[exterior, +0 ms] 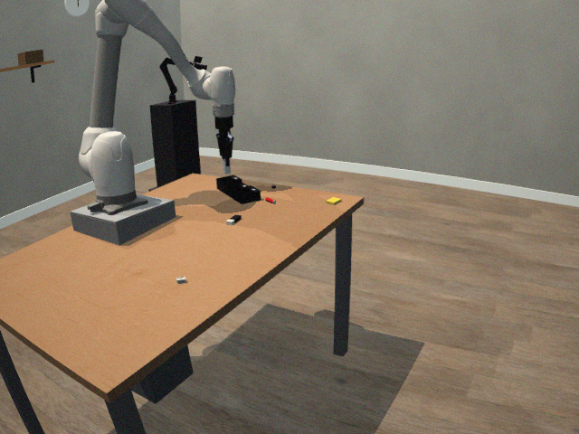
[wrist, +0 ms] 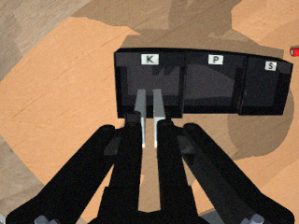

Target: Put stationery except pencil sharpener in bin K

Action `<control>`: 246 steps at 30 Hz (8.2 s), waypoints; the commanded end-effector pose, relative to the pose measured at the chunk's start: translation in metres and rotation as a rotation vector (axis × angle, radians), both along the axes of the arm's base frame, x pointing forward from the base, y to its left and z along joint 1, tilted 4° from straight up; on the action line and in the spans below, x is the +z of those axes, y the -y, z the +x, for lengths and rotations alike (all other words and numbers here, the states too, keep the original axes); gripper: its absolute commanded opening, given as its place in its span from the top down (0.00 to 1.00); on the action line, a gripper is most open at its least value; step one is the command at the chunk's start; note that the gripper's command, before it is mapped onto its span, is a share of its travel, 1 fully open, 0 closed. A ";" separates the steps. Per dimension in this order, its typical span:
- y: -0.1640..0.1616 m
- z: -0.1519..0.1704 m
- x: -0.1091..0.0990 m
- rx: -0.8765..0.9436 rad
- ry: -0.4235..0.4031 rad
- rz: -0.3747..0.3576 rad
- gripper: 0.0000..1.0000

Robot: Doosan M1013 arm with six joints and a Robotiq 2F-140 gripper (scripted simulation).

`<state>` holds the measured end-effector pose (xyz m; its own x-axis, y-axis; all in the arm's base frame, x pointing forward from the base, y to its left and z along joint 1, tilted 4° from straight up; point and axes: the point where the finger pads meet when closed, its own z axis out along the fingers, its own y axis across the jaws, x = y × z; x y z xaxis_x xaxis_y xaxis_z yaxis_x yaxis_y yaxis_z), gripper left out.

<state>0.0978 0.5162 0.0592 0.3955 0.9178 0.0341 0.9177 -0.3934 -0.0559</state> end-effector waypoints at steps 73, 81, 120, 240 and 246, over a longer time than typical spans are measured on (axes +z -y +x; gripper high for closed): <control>0.014 0.018 0.109 0.097 0.010 0.010 0.69; 0.058 0.062 0.086 0.400 0.031 0.018 0.69; 0.243 0.243 -0.008 0.588 0.037 0.027 0.69; 0.270 0.263 -0.083 0.588 0.037 0.027 0.69; 0.269 0.263 -0.089 0.588 0.037 0.027 0.69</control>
<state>0.3670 0.2481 -0.0227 -0.1800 0.9815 0.0654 0.9833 0.1813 -0.0148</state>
